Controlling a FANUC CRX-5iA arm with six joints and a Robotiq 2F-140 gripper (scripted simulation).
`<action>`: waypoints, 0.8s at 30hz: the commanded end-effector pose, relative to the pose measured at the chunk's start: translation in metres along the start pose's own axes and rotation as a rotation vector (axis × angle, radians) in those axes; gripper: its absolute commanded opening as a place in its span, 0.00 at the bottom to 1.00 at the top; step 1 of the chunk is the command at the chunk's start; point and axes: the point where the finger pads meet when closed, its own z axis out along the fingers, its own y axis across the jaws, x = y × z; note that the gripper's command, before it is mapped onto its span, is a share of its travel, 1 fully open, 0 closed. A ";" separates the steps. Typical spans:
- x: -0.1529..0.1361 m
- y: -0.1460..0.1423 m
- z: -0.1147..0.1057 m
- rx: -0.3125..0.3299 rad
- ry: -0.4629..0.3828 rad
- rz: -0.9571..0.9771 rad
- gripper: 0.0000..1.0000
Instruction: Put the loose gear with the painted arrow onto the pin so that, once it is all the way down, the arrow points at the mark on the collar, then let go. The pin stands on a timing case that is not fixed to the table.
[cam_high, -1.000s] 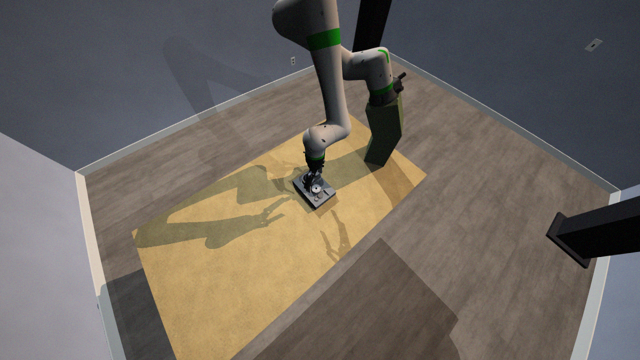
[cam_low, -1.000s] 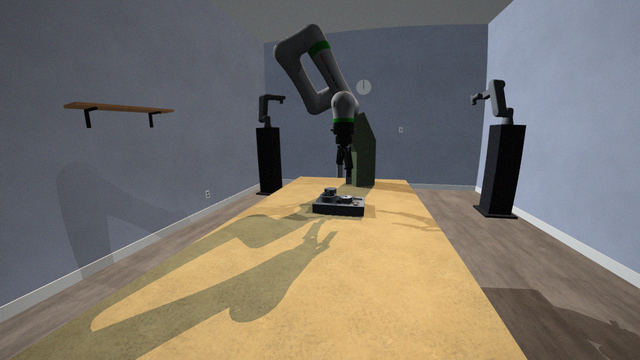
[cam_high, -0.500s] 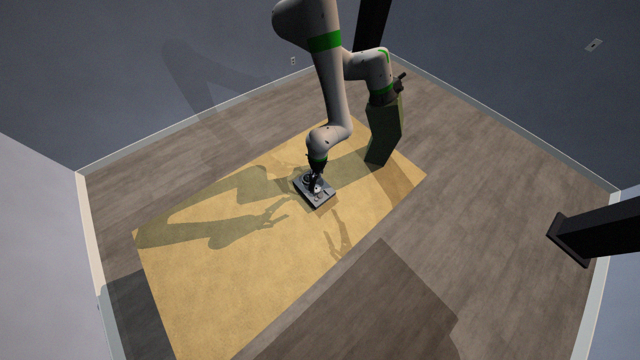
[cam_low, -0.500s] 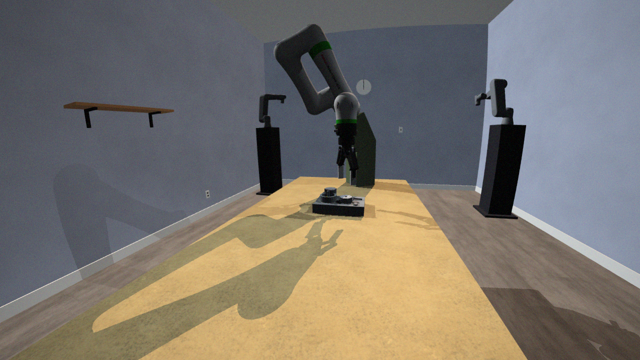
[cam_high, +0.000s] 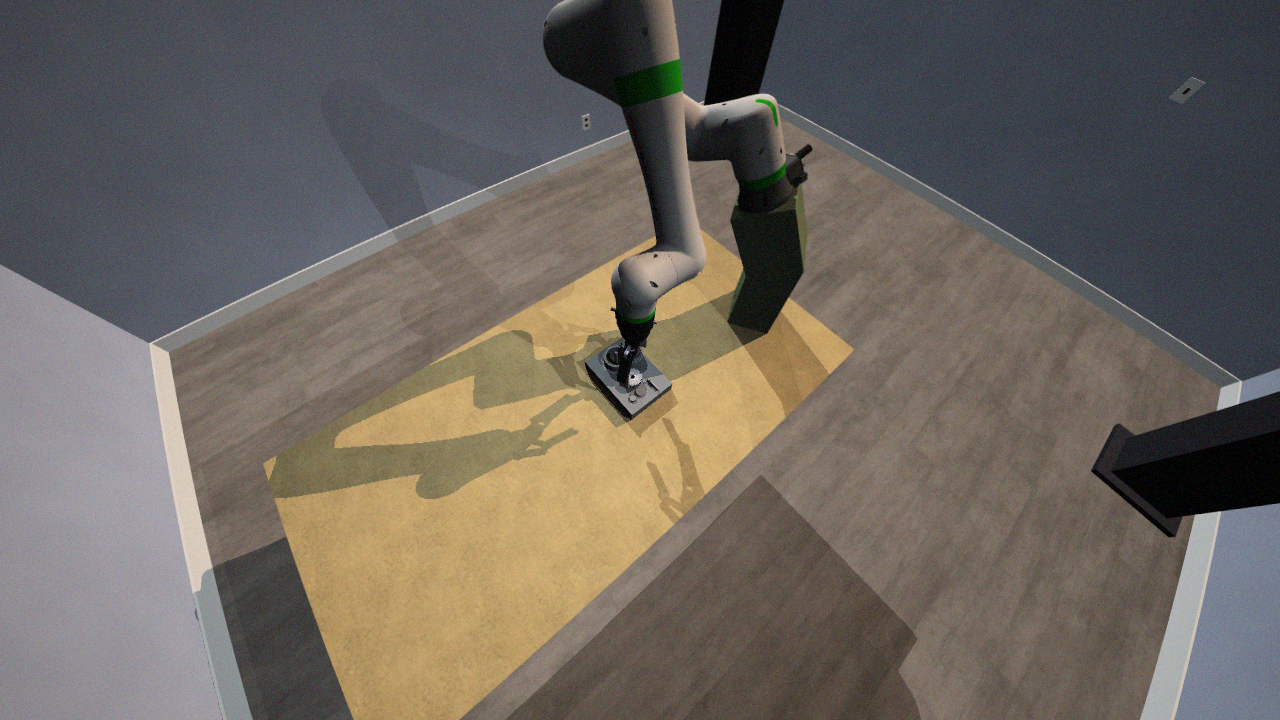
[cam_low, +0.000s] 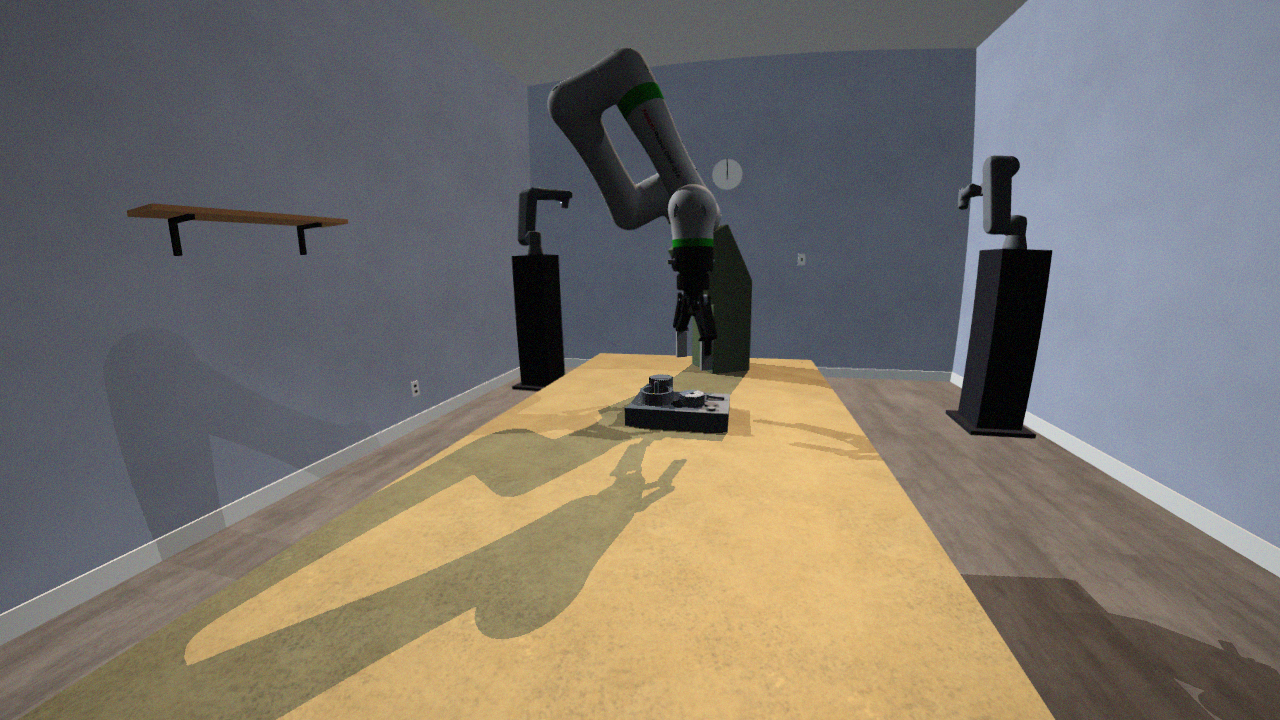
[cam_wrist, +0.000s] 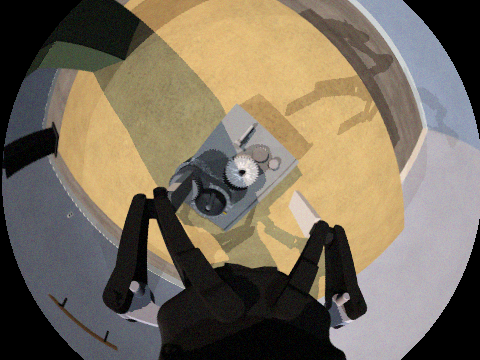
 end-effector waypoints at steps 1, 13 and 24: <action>0.000 0.000 0.000 0.000 0.000 0.000 1.00; 0.000 0.000 0.000 0.000 0.000 0.017 1.00; 0.000 0.000 0.000 0.000 0.000 0.283 1.00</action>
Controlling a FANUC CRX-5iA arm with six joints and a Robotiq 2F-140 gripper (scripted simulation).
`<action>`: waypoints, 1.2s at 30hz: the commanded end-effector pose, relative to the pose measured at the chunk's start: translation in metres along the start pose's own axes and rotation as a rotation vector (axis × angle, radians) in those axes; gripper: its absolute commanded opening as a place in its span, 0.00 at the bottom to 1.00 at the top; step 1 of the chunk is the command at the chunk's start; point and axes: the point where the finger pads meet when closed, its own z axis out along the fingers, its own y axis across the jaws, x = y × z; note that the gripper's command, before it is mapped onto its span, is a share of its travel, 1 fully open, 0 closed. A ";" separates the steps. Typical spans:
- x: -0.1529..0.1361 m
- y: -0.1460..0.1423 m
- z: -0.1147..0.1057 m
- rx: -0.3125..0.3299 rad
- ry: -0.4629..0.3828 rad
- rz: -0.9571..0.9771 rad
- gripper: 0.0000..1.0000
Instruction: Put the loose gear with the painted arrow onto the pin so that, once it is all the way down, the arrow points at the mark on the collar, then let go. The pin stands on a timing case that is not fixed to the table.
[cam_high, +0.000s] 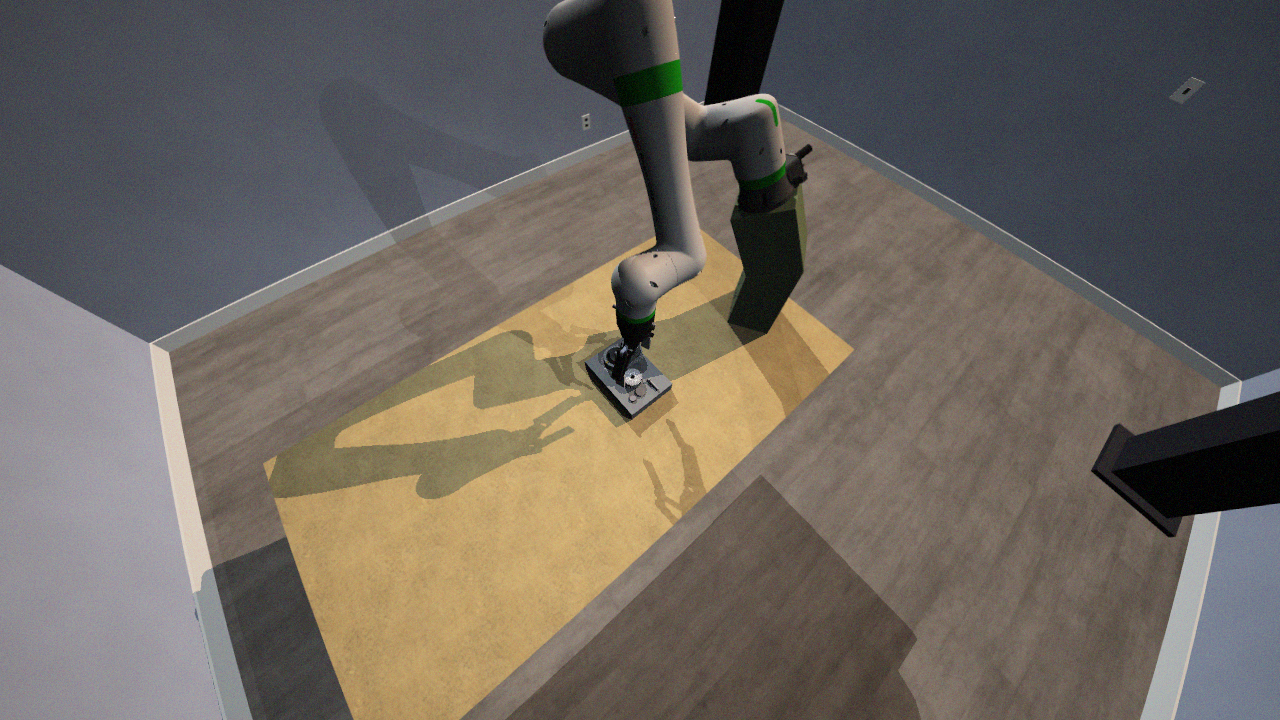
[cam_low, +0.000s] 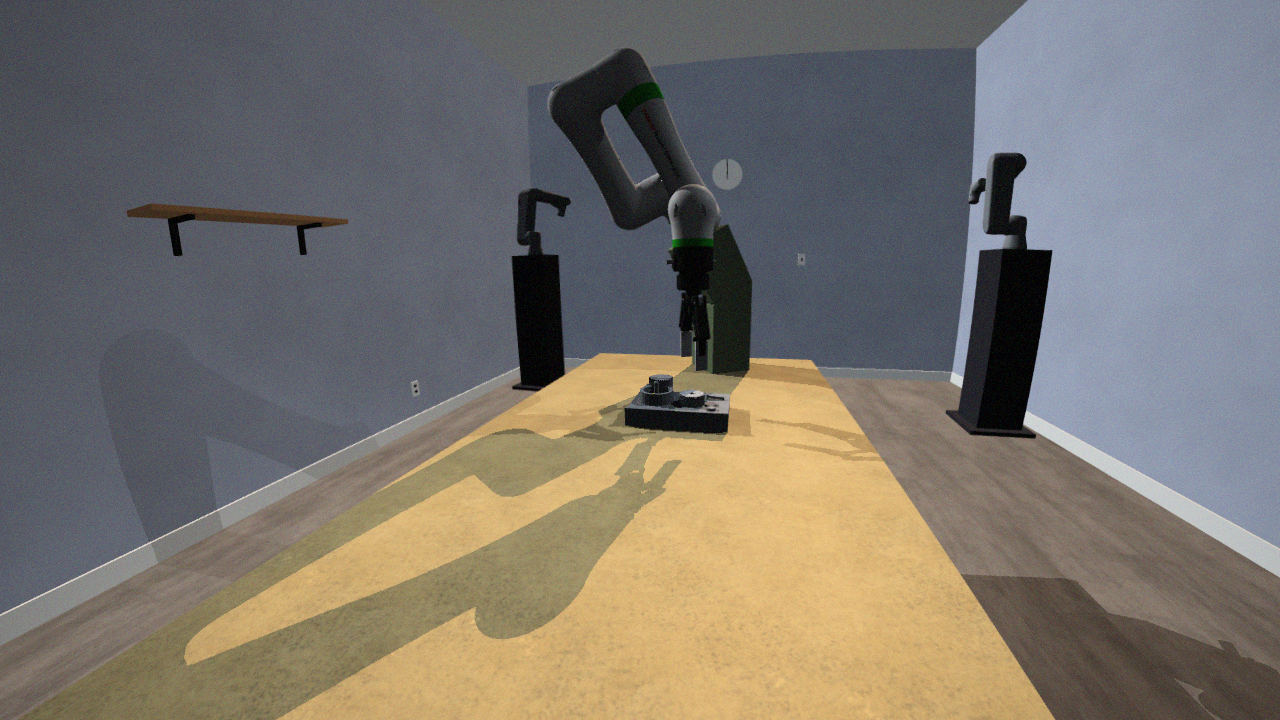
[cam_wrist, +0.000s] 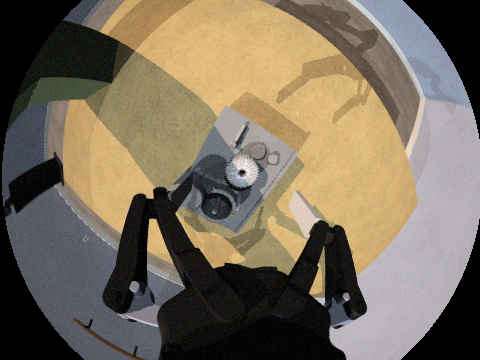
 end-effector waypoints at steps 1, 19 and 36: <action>0.000 0.000 0.000 0.000 0.000 0.172 1.00; -0.001 0.000 0.001 -0.001 -0.001 1.056 1.00; -0.001 0.000 0.001 -0.002 -0.002 1.850 1.00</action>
